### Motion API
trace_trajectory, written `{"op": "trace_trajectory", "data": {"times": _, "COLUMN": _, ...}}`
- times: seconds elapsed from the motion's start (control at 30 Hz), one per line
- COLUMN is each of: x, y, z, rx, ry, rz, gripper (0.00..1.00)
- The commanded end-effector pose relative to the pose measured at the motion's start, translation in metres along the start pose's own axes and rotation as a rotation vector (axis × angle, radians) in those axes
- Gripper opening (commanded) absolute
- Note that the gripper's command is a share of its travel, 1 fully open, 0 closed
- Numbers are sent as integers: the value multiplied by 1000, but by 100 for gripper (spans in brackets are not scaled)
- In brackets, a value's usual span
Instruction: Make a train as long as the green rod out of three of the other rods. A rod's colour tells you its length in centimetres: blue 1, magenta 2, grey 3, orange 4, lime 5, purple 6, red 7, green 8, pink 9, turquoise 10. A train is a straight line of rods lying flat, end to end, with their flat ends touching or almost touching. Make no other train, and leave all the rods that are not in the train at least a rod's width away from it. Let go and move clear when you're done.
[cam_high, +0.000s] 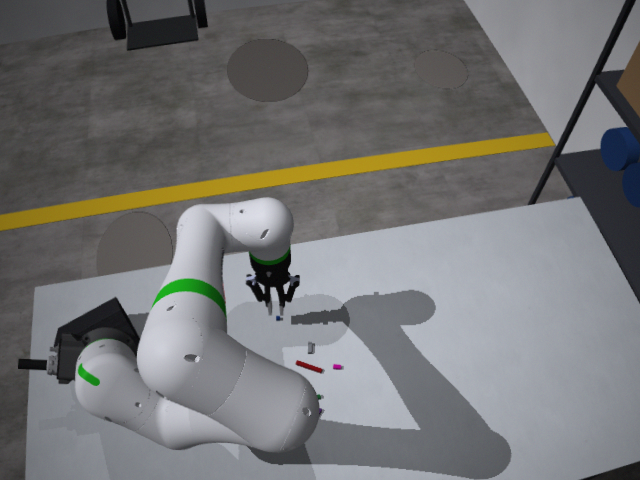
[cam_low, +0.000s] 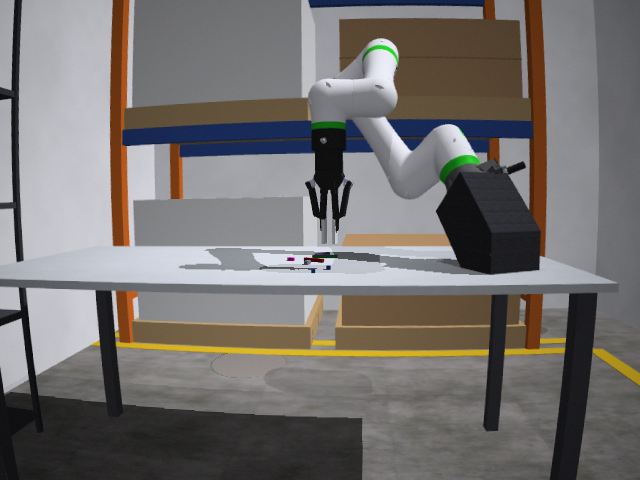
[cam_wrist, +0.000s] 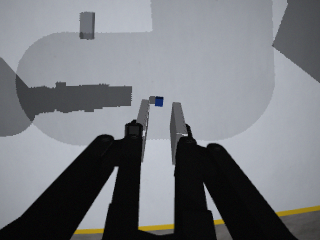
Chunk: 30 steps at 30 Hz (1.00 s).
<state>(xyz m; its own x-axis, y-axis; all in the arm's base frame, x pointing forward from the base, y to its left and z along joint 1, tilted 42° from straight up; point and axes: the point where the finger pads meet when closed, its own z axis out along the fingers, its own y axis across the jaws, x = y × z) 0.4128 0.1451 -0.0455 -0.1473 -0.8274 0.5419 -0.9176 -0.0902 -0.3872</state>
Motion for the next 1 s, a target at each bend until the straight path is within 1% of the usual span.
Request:
{"op": "trace_trajectory", "data": {"times": 0.0, "x": 0, "y": 0, "z": 0, "rx": 0, "ry": 0, "rz": 0, "gripper": 15}}
{"op": "trace_trajectory", "data": {"times": 0.53, "x": 0, "y": 0, "z": 2, "rx": 0, "ry": 0, "rz": 0, "gripper": 15}}
{"op": "trace_trajectory", "data": {"times": 0.97, "x": 0, "y": 0, "z": 16, "rx": 0, "ry": 0, "rz": 0, "gripper": 15}}
